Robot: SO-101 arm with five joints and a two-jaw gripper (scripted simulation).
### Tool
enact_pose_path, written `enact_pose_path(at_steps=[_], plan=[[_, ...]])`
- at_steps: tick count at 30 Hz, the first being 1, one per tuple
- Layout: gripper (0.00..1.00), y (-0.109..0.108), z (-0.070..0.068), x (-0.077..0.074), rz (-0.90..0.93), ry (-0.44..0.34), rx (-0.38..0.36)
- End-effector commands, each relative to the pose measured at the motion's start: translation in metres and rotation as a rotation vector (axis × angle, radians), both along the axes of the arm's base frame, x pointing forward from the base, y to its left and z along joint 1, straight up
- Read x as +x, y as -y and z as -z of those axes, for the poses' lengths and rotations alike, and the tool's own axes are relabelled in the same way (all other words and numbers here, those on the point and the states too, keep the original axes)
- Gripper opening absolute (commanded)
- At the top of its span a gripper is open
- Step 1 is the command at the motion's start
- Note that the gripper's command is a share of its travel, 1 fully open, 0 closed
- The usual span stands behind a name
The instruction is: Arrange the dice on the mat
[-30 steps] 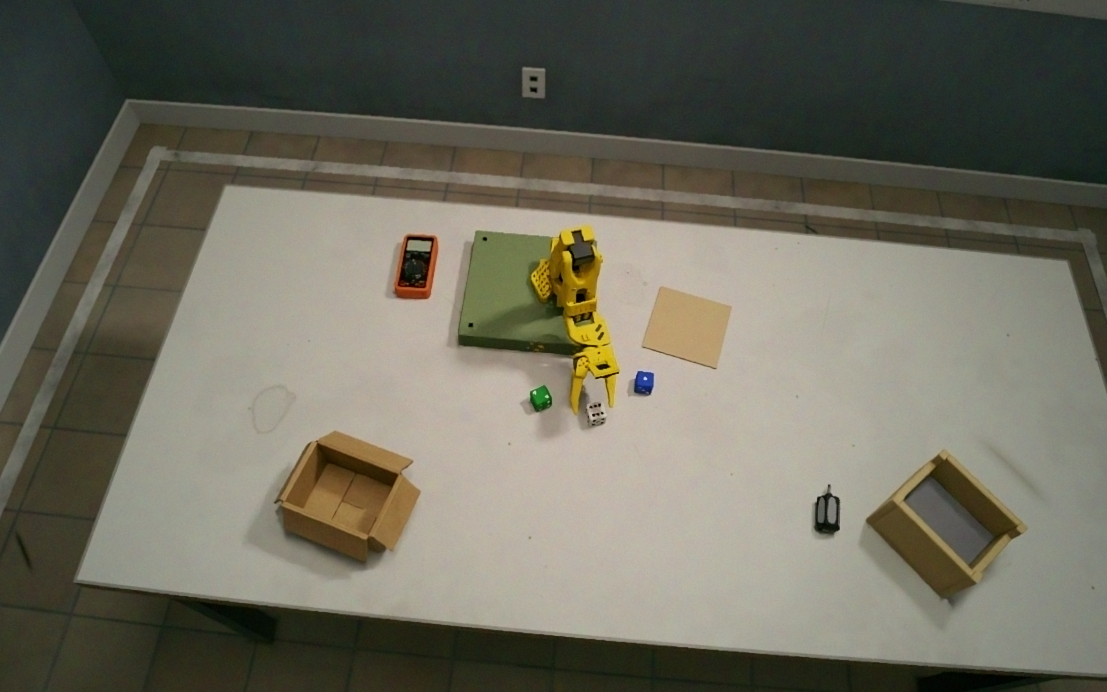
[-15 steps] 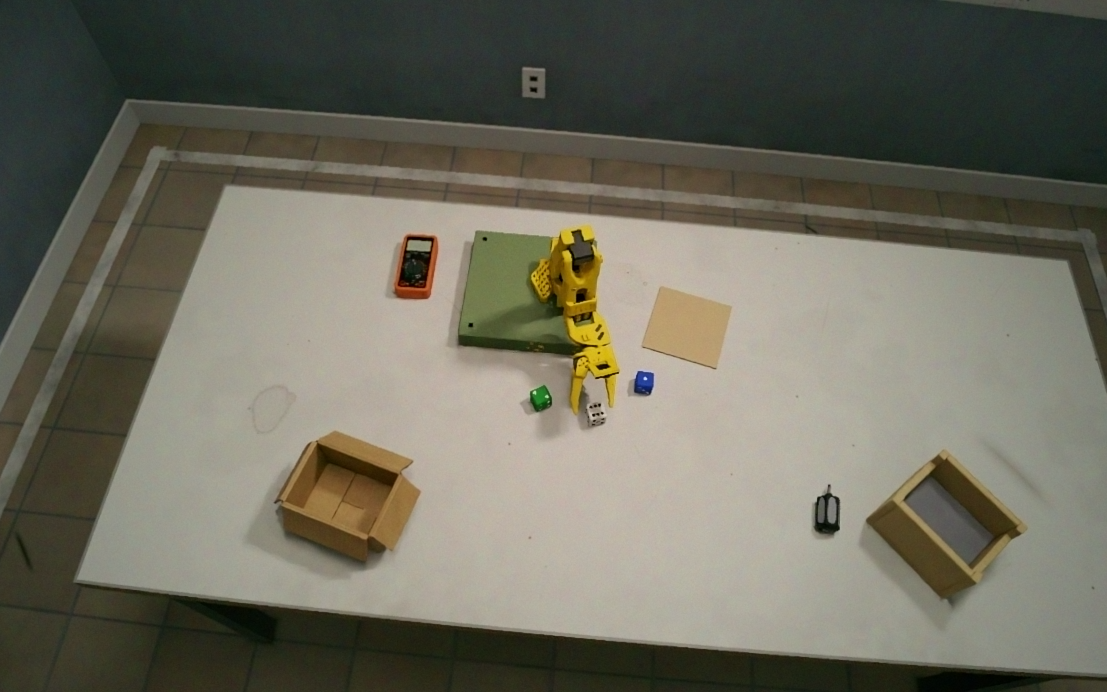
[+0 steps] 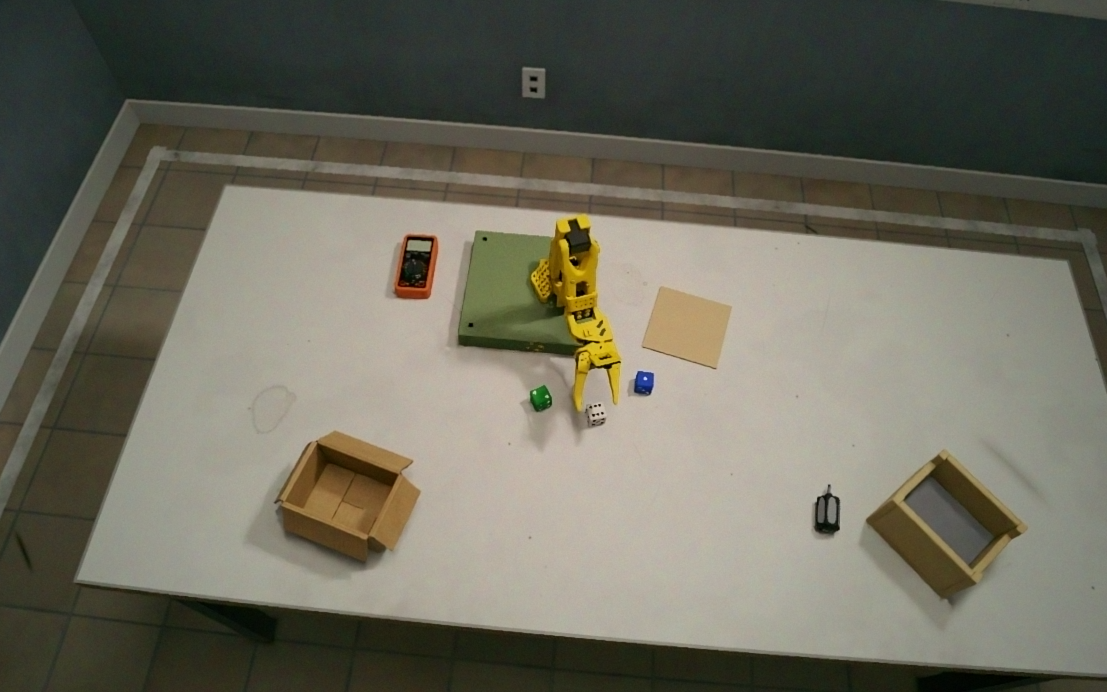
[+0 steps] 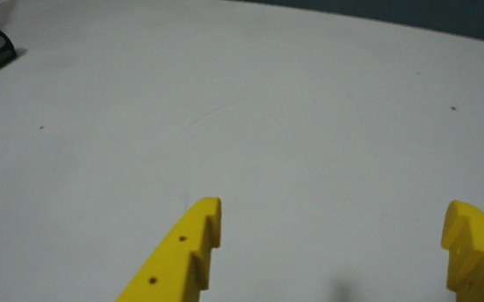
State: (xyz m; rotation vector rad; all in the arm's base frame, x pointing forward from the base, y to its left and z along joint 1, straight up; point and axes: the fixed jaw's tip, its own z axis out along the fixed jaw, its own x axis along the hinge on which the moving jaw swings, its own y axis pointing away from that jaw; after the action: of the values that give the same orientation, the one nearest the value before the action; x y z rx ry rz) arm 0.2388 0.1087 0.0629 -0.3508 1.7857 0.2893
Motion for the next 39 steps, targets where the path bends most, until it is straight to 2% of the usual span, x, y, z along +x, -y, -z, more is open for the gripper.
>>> enact_pose_path(at_steps=[1, 2, 9, 13, 26, 39], plan=[[0.35, -0.004, -0.023, 0.001, -0.011, 0.080, 0.044], [0.35, -0.004, -0.023, 0.001, -0.011, 0.080, 0.044], [0.35, -0.005, -0.067, 0.003, -0.011, 0.254, 0.118], [0.35, -0.005, -0.079, 0.002, -0.012, 0.301, 0.138], [0.35, -0.005, -0.081, 0.003, -0.012, 0.305, 0.141], [0.35, -0.009, -0.077, 0.011, -0.013, 0.244, 0.121]])
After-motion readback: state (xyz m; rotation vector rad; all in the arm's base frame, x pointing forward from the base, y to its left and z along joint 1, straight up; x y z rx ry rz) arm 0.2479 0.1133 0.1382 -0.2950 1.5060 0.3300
